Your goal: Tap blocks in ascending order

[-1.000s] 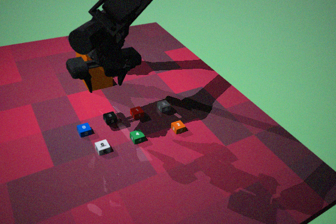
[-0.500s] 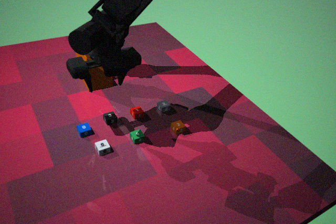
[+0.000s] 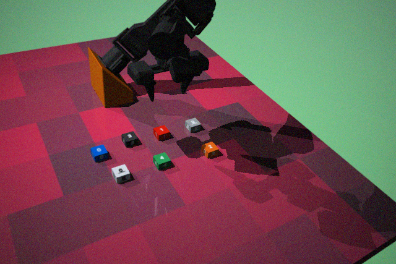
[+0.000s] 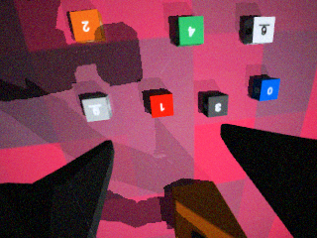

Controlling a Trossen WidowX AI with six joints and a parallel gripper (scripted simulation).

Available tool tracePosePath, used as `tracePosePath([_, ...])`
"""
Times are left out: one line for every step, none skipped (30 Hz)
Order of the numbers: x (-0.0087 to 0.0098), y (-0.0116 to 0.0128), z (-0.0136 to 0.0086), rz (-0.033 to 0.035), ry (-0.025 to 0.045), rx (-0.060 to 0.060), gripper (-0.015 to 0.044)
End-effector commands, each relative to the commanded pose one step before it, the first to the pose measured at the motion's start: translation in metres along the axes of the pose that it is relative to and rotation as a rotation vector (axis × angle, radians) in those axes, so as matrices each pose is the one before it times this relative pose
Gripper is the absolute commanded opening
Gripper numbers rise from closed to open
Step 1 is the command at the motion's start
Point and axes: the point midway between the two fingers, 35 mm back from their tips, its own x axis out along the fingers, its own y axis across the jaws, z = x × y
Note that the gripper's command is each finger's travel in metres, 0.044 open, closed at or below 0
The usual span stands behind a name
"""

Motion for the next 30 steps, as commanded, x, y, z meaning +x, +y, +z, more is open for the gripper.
tracePosePath([0.0, 0.00172, -0.00144, 0.00828, -0.00267, 0.0162, 0.04])
tracePosePath([0.0, 0.0, 0.0, 0.0, 0.0, 0.0, 0.04])
tracePosePath([0.0, 0.0, 0.0, 0.0, 0.0, 0.0, 0.04])
tracePosePath([0.0, 0.0, 0.0, 0.0, 0.0, 0.0, 0.04])
tracePosePath([0.0, 0.0, 0.0, 0.0, 0.0, 0.0, 0.04])
tracePosePath([0.0, 0.0, 0.0, 0.0, 0.0, 0.0, 0.04])
tracePosePath([0.0, 0.0, 0.0, 0.0, 0.0, 0.0, 0.04])
tracePosePath([0.0, 0.0, 0.0, 0.0, 0.0, 0.0, 0.04])
tracePosePath([0.0, 0.0, 0.0, 0.0, 0.0, 0.0, 0.04])
tracePosePath([0.0, 0.0, 0.0, 0.0, 0.0, 0.0, 0.04])
tracePosePath([0.0, 0.0, 0.0, 0.0, 0.0, 0.0, 0.04])
tracePosePath([0.0, 0.0, 0.0, 0.0, 0.0, 0.0, 0.04])
tracePosePath([0.0, 0.0, 0.0, 0.0, 0.0, 0.0, 0.04])
tracePosePath([0.0, 0.0, 0.0, 0.0, 0.0, 0.0, 0.04])
tracePosePath([0.0, 0.0, 0.0, 0.0, 0.0, 0.0, 0.04])
tracePosePath([-0.00006, 0.00288, 0.00034, -0.00042, -0.00005, 0.0002, 0.04])
tracePosePath([-0.00015, 0.00869, 0.00083, -0.00097, -0.00015, 0.0004, 0.04])
tracePosePath([-0.00015, 0.01466, 0.00071, -0.00067, -0.00019, 0.0004, 0.04])
tracePosePath([-0.00004, 0.01886, -0.00032, 0.00083, -0.00001, 0.0001, 0.04])
tracePosePath([0.00008, 0.01493, -0.00124, 0.00196, 0.00028, -0.0002, 0.04])
tracePosePath([0.00009, 0.00897, -0.00117, 0.00172, 0.00032, -0.0002, 0.04])
tracePosePath([0.00004, 0.00299, -0.00046, 0.00066, 0.00014, -0.0001, 0.04])
tracePosePath([0.0, 0.0, 0.0, 0.0, 0.0, 0.0, 0.04])
tracePosePath([0.0, 0.0, 0.0, 0.0, 0.0, 0.0, 0.04])
tracePosePath([0.0, 0.0, 0.0, 0.0, 0.0, 0.0, 0.04])
tracePosePath([0.0, 0.0, 0.0, 0.0, 0.0, 0.0, 0.04])
tracePosePath([0.0, 0.0, 0.0, 0.0, 0.0, 0.0, 0.04])
tracePosePath([0.0, 0.0, 0.0, 0.0, 0.0, 0.0, 0.04])
tracePosePath([0.0, 0.0, 0.0, 0.0, 0.0, 0.0, 0.04])
tracePosePath([0.0, 0.0, 0.0, 0.0, 0.0, 0.0, 0.04])
